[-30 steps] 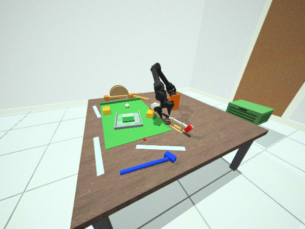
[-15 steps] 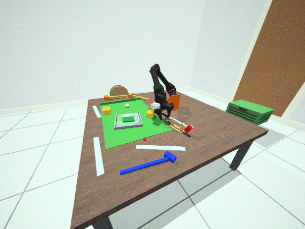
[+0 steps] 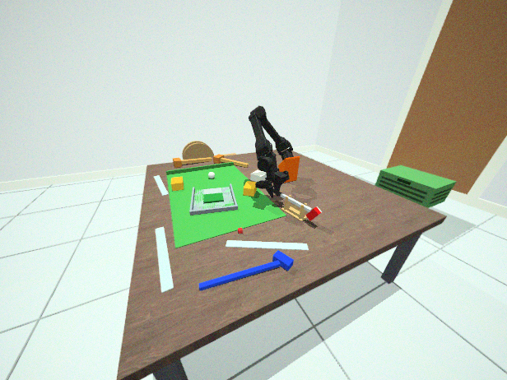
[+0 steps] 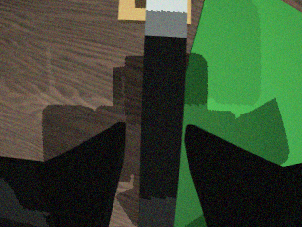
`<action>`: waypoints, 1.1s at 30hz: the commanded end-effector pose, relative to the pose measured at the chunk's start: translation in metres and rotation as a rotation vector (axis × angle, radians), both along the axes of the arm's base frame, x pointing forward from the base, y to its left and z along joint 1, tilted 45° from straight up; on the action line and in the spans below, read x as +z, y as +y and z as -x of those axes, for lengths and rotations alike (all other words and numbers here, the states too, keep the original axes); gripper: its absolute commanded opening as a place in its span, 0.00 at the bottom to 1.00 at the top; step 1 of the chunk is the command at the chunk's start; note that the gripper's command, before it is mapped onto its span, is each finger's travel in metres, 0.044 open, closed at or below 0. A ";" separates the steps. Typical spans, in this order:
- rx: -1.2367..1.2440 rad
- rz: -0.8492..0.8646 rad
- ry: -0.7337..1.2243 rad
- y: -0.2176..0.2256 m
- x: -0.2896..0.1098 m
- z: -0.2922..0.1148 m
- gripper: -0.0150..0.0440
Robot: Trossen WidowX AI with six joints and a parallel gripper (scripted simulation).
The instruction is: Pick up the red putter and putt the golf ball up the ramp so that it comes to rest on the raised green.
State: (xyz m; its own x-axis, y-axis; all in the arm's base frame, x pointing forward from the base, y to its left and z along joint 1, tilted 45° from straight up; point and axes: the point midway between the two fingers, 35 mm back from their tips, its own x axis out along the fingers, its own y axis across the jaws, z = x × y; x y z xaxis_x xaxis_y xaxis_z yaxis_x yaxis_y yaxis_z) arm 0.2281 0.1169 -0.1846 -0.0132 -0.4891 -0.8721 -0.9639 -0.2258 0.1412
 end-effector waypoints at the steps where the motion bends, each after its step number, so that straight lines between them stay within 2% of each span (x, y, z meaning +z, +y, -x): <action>1: -0.001 0.000 0.000 0.000 0.000 0.000 0.33; 2: -0.001 0.000 0.000 0.000 0.000 0.000 0.29; 5: -0.001 0.000 0.000 0.000 0.000 0.000 0.25; 11: 0.000 -0.002 0.000 0.011 0.009 -0.001 0.25; 22: 0.000 -0.004 0.002 0.070 0.071 0.006 0.25; 27: 0.009 -0.004 -0.010 0.067 0.067 0.003 0.25; 33: -0.128 -0.010 -0.109 0.052 0.096 -0.021 0.25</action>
State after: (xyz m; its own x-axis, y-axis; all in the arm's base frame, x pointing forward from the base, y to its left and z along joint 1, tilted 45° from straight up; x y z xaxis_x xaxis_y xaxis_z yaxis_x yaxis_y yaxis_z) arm 0.2323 0.1757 -0.1075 -0.0026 -0.4939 -0.8695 -0.9789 -0.1763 0.1031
